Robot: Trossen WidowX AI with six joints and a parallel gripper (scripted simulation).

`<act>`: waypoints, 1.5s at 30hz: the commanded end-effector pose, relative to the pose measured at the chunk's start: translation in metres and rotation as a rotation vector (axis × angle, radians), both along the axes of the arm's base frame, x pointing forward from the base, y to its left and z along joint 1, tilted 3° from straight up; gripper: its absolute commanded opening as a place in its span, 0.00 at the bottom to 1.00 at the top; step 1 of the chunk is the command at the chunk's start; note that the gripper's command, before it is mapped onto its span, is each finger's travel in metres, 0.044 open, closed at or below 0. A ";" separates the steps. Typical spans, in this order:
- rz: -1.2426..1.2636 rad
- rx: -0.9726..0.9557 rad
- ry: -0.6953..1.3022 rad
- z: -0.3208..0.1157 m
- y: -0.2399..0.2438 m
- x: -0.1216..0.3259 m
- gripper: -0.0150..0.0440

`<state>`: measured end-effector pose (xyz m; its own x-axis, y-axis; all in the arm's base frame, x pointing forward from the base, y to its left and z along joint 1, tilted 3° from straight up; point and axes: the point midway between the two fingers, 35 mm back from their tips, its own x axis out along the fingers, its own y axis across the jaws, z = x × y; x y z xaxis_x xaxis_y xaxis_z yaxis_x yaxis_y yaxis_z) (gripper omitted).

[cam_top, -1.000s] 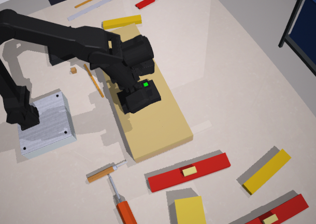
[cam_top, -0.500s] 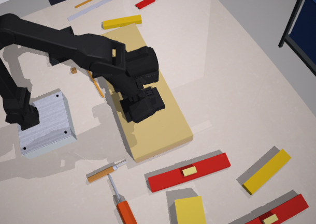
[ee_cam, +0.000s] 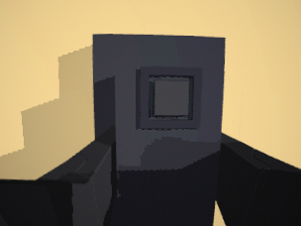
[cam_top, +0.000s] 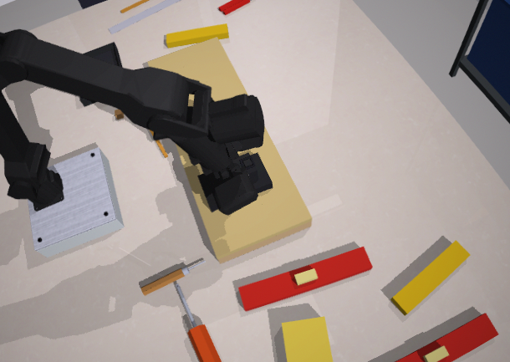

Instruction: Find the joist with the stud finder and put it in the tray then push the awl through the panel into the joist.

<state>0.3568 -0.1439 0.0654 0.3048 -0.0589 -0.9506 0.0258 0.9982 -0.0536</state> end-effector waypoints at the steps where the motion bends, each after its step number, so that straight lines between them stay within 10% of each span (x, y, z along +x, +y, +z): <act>1: -0.001 -0.008 0.003 0.000 -0.010 0.000 0.25; 45: -0.001 -0.009 0.001 0.047 -0.054 0.001 0.25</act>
<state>0.3558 -0.1973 0.0940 0.2865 -0.0577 -0.9563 0.0257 0.9983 -0.0525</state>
